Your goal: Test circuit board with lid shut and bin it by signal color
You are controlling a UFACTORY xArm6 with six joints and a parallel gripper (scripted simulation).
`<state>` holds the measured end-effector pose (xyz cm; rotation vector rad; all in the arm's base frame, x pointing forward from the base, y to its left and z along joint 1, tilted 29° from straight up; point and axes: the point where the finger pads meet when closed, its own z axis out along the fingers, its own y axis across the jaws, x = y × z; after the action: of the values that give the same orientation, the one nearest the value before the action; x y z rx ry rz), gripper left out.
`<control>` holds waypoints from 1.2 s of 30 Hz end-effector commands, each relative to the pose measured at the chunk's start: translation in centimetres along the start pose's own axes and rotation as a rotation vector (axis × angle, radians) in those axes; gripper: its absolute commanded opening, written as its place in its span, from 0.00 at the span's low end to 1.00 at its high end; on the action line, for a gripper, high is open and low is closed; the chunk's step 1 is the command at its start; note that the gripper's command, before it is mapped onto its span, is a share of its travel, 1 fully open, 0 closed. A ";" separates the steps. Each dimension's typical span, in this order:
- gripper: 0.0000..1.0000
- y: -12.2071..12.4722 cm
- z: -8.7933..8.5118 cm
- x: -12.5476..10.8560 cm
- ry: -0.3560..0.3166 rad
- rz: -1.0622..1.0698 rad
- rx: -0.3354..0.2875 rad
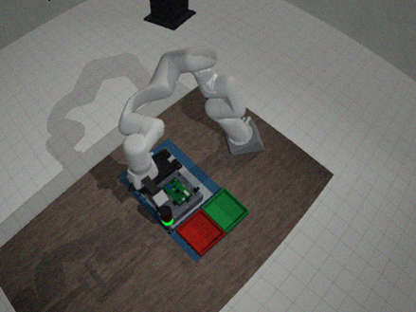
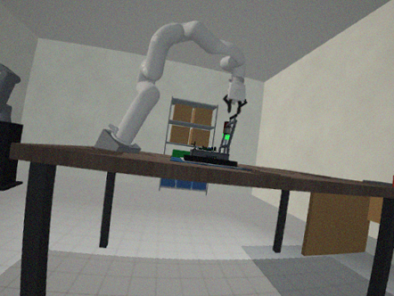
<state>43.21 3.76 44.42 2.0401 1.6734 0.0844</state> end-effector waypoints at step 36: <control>1.00 -2.9 -2.3 0.0 0.000 0.001 -0.002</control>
<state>40.74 4.71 45.52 2.0412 1.6741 0.0804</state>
